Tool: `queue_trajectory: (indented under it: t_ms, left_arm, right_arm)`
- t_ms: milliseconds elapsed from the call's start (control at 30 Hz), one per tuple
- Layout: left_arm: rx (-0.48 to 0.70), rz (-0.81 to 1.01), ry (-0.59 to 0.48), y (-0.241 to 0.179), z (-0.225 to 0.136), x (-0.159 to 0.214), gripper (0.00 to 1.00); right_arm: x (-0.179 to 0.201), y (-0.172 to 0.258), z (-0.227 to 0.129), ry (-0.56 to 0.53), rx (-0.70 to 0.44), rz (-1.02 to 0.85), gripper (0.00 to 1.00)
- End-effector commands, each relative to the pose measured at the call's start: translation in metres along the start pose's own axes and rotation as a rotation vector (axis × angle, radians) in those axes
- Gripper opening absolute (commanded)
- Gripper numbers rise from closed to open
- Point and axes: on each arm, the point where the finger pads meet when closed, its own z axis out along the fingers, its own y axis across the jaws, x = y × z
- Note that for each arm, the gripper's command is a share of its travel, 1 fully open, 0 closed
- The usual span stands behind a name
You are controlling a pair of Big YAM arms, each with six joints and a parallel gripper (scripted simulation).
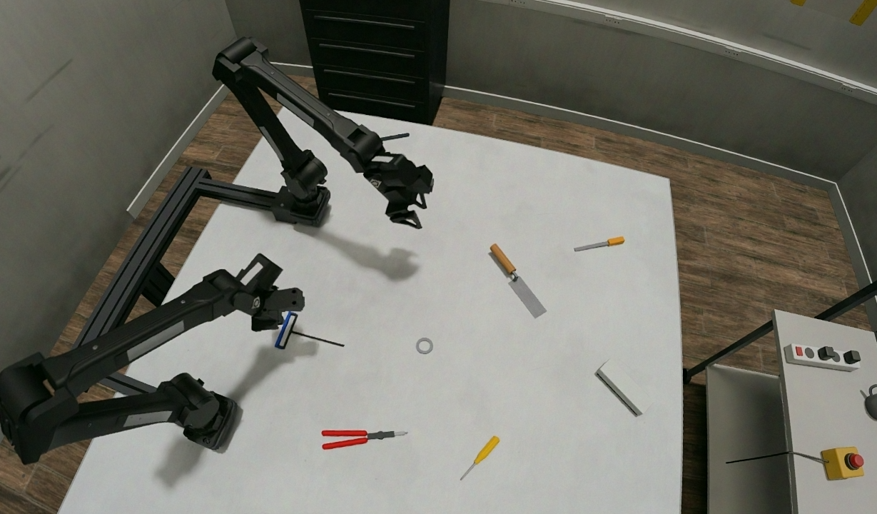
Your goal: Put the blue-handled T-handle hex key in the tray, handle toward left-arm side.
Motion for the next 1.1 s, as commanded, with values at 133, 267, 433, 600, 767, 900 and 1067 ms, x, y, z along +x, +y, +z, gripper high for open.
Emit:
queue_trajectory:
  t_ms: [133,267,433,600,767,900,1067]
  left_arm:
    - [0.036,0.047,-0.177,0.061,0.018,-0.092,0.65]
    - [0.037,0.031,-0.205,0.077,0.022,-0.106,0.65]
    - [0.044,0.031,-0.208,0.081,0.024,-0.105,0.65]
    - [0.085,0.142,-0.191,0.064,0.018,-0.089,0.65]
    - [0.236,0.328,-0.148,0.024,0.002,-0.040,0.65]
    - [0.364,0.461,-0.146,-0.005,-0.014,-0.010,0.65]
    - [0.494,0.589,-0.154,-0.030,-0.033,0.020,0.65]
  right_arm:
    - [-0.011,0.028,0.064,0.049,0.073,0.256,0.29]
    - [-0.004,0.022,0.090,0.079,0.121,0.307,0.29]
    - [0.003,0.015,0.111,0.099,0.161,0.336,0.29]
    - [0.004,0.014,0.114,0.103,0.165,0.322,0.29]
    - [0.008,0.008,0.116,0.113,0.182,0.320,0.29]
    - [0.008,0.007,0.116,0.114,0.184,0.321,0.29]
    - [0.008,0.008,0.115,0.112,0.181,0.321,0.29]
